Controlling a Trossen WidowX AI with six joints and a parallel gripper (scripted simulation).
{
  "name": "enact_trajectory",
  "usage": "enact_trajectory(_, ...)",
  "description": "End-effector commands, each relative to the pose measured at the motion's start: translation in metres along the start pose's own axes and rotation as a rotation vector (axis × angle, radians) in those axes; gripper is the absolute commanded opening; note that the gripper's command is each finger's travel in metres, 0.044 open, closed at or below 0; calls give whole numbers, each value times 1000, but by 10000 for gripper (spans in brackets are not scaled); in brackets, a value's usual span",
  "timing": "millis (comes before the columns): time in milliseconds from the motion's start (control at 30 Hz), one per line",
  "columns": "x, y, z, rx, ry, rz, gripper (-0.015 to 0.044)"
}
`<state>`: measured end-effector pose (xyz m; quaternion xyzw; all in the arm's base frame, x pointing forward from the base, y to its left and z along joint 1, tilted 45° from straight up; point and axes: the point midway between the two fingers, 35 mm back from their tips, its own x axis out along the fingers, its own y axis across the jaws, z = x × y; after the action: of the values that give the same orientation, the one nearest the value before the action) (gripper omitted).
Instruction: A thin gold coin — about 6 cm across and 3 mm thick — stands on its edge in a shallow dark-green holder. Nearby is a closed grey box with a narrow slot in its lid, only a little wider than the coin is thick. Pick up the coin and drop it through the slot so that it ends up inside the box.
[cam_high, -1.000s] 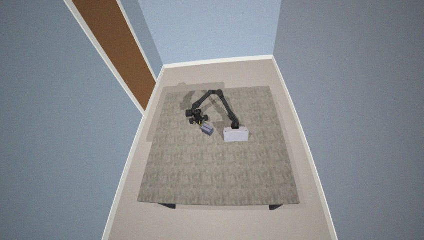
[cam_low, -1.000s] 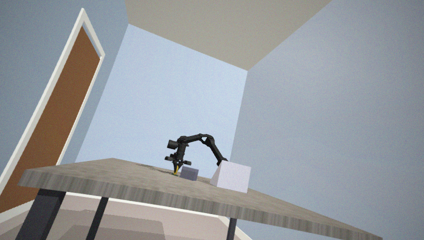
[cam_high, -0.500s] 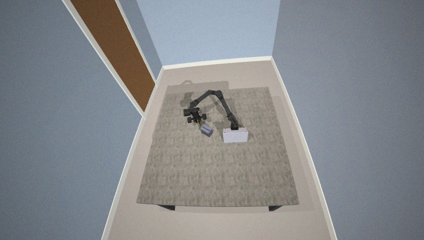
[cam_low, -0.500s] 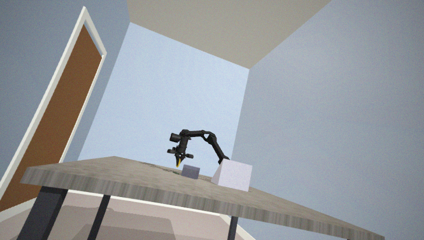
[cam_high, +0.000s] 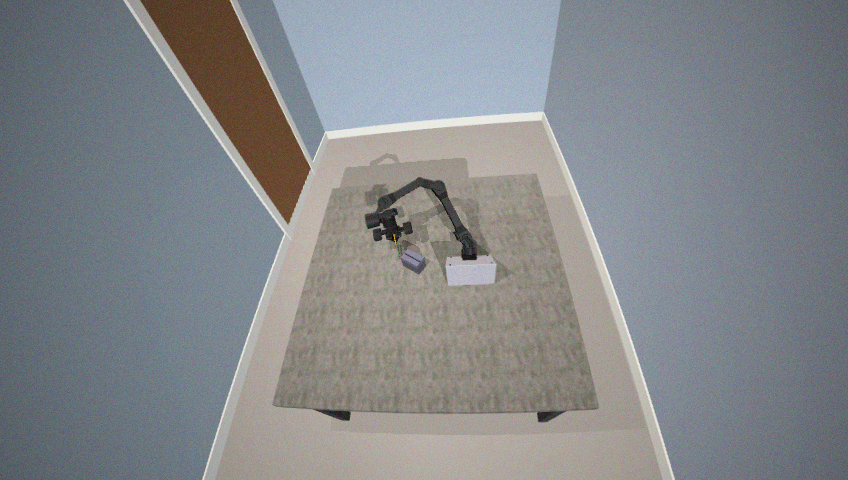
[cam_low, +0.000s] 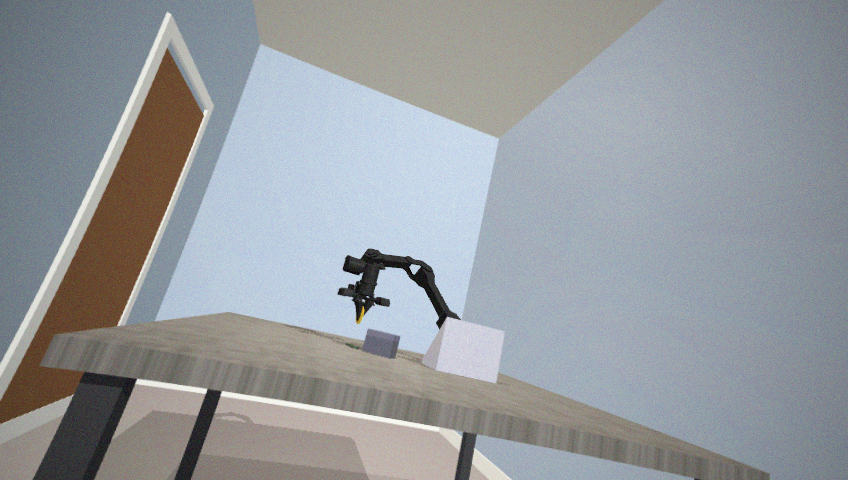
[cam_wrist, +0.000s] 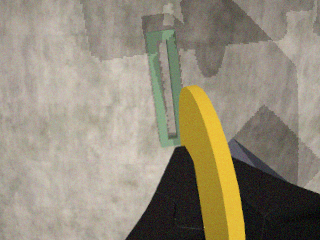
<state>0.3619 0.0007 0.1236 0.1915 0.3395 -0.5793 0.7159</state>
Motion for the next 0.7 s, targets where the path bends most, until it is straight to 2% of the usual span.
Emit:
enact_trajectory(0,-10,-1,0,6,2,1,0)
enact_trajectory(167,-14,-2,0,-16,2,0,0)
enact_trajectory(667,-14,-1,-1,-519,1,1,0)
